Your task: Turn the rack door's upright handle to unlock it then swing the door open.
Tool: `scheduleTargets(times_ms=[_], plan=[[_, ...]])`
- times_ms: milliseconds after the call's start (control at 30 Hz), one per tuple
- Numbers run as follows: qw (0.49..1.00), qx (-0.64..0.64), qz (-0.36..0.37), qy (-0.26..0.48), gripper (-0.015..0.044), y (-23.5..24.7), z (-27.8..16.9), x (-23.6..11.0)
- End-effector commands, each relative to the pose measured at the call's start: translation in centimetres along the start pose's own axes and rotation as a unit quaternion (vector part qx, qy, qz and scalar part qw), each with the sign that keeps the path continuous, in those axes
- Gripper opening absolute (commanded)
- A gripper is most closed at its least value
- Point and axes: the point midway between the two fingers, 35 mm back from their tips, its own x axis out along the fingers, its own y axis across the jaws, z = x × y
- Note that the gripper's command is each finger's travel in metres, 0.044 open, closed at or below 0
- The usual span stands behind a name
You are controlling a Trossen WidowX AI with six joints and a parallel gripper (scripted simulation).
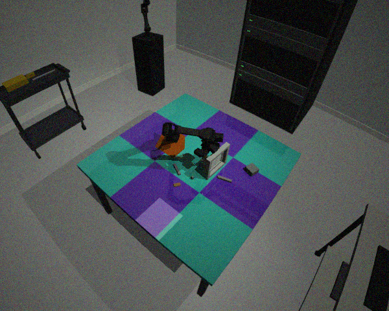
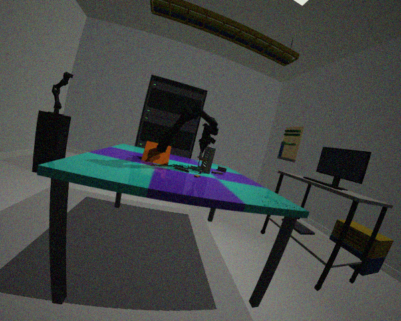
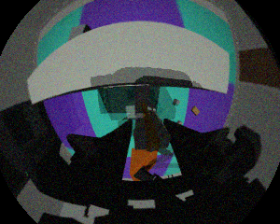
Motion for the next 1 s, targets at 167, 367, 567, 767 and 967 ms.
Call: scheduleTargets(times_ms=[167,367,567,767,967], plan=[[1.000,-0.003,0.001,0.003,0.0088,0.07,-0.21,0.25],[1.000,-0.003,0.001,0.003,0.0048,0.07,-0.21,0.25],[1.000,-0.003,0.001,0.003,0.0020,0.07,-0.21,0.25],[0.997,0.082,0.001,0.003,0.0020,0.07,-0.21,0.25],[0.974,0.228,0.000,0.004,0.0020,0.07,-0.21,0.25]])
